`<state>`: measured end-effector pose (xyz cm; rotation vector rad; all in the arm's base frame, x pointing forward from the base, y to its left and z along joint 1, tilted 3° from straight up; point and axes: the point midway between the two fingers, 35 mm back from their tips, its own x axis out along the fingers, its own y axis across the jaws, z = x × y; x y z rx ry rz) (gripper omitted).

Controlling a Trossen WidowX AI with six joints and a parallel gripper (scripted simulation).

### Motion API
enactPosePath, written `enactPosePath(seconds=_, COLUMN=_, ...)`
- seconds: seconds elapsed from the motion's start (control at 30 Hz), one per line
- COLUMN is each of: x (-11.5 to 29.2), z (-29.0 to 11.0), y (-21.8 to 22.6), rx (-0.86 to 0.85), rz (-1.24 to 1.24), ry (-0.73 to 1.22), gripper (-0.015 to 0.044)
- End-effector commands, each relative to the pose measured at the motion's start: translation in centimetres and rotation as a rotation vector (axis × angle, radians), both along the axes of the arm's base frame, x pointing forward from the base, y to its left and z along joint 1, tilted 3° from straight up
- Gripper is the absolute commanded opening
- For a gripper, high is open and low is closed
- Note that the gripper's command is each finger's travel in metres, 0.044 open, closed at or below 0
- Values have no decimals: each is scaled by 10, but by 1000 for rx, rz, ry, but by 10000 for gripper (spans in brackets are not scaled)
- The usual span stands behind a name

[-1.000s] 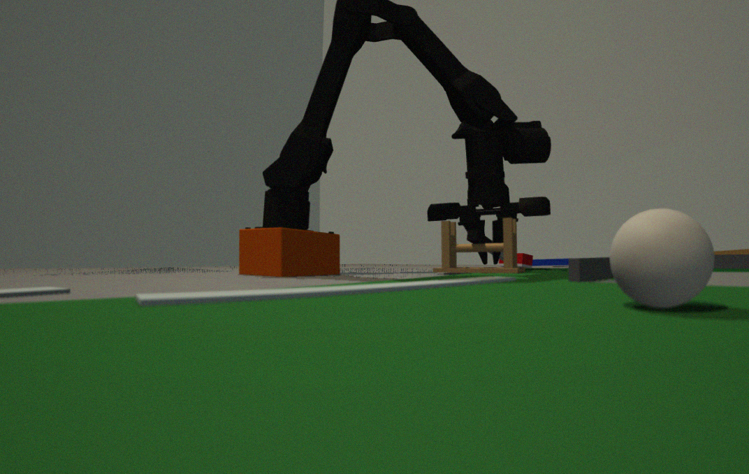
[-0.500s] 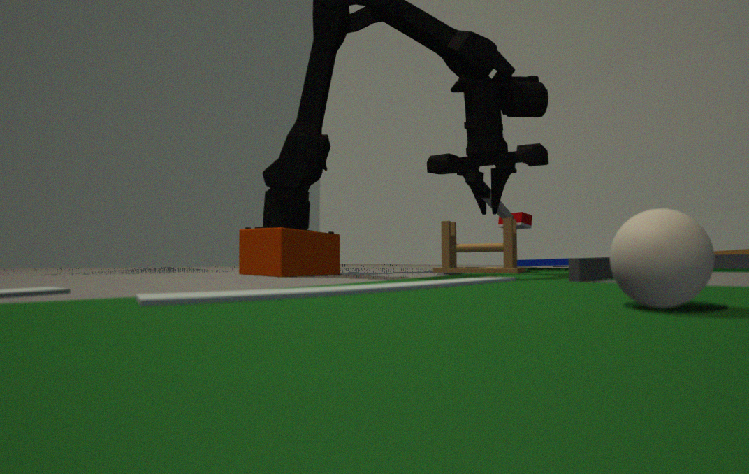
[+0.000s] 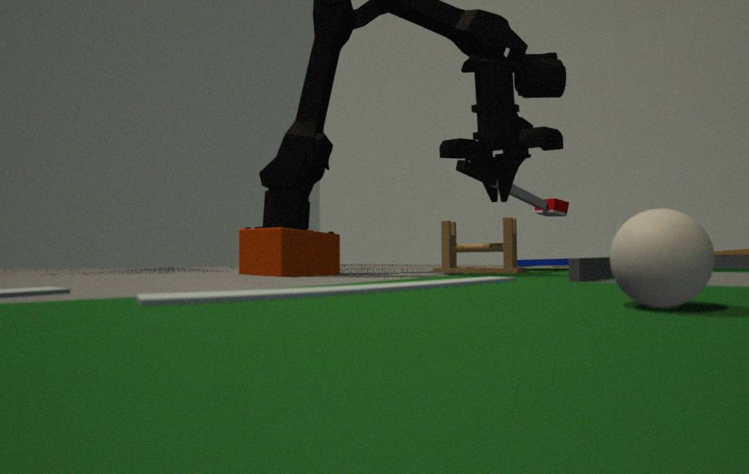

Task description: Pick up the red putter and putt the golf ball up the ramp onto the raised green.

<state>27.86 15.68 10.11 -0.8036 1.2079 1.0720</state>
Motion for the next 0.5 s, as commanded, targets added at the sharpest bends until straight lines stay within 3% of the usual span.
enactPosePath(seconds=0.0, x=13, z=8, y=-11, rx=38, rz=-138, ry=33, gripper=0)
enactPosePath(seconds=0.47, x=46, z=21, y=-66, rx=148, rz=-637, ry=198, gripper=0)
